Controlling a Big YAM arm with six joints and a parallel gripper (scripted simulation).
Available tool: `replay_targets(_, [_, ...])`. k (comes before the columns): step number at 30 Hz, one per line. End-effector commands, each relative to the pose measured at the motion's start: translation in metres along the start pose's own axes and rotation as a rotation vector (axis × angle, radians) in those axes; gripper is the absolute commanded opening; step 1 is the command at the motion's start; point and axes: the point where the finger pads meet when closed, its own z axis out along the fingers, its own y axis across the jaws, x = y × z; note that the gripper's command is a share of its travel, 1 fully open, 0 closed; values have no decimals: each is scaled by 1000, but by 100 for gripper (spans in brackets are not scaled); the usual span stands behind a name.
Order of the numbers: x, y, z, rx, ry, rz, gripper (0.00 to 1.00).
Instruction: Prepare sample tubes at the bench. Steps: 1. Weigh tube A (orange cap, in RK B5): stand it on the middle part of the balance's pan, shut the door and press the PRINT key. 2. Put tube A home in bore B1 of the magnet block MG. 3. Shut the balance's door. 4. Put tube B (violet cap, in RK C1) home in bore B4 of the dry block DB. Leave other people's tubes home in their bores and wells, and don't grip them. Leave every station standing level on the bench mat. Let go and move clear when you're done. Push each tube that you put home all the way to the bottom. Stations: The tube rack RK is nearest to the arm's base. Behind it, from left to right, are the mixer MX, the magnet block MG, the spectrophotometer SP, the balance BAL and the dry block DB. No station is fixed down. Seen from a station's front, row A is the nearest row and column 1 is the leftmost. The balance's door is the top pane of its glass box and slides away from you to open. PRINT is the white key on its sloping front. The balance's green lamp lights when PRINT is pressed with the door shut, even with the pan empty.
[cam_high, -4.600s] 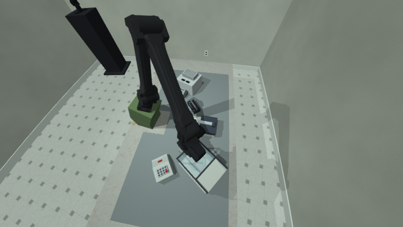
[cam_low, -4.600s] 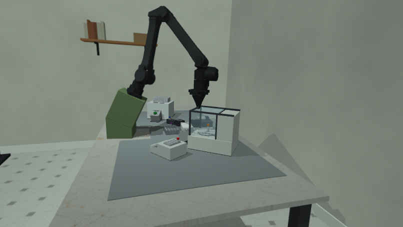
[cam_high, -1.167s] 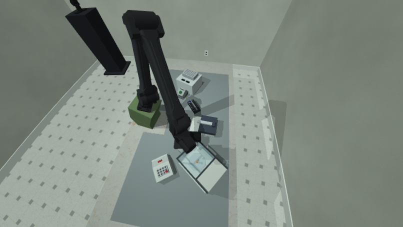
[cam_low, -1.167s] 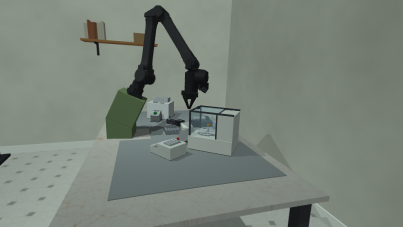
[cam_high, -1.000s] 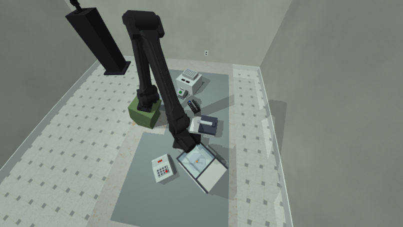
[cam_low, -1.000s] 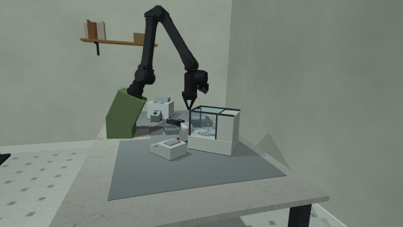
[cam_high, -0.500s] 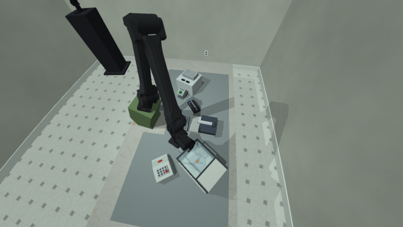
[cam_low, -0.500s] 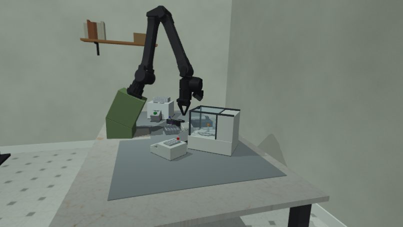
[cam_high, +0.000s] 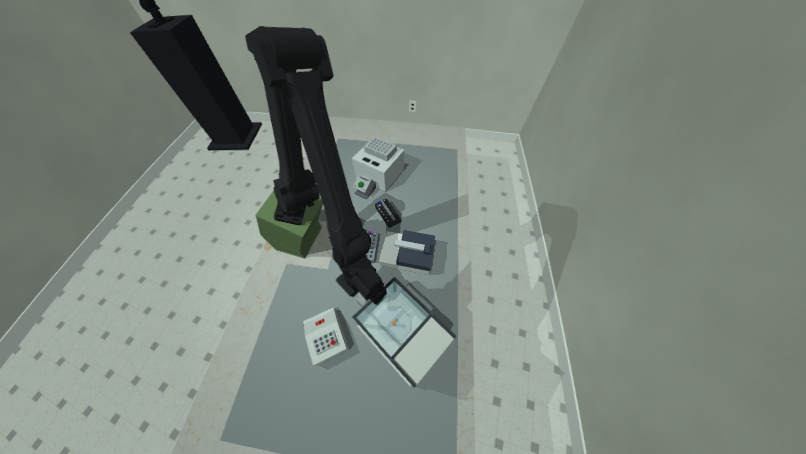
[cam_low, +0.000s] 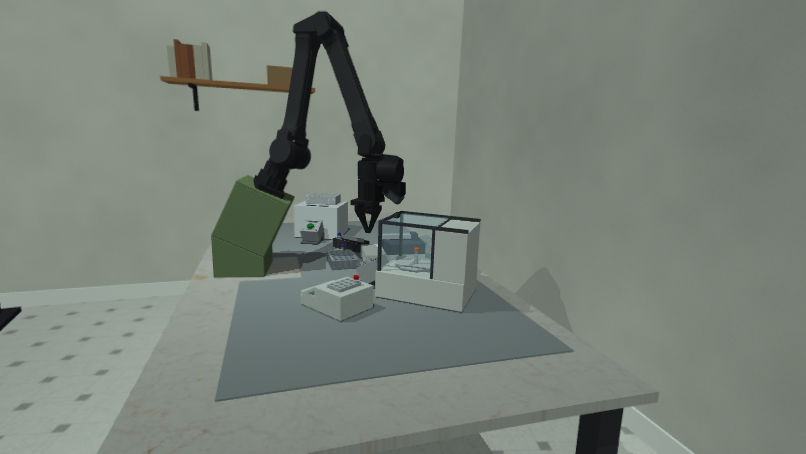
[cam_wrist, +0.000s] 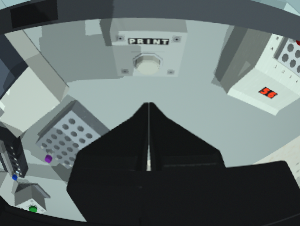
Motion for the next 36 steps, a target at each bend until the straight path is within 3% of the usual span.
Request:
replay_targets(1, [0, 5, -5, 1, -107, 7, 0])
replay_targets(3, [3, 4, -5, 2, -175, 12, 0])
replay_targets(5, [3, 4, -5, 2, -175, 12, 0])
replay_targets(12, [15, 6, -4, 1, -407, 11, 0])
replay_targets(13, [23, 4, 3, 1, -414, 18, 0])
replay_targets(16, [28, 4, 3, 1, -505, 20, 0])
replay_targets(27, [37, 5, -2, 3, -531, 15, 0])
replay_targets(34, [44, 2, 1, 8, -517, 15, 0])
replay_targets(35, [40, 4, -3, 6, -540, 10, 0])
replay_targets(36, [44, 2, 1, 8, -517, 15, 0])
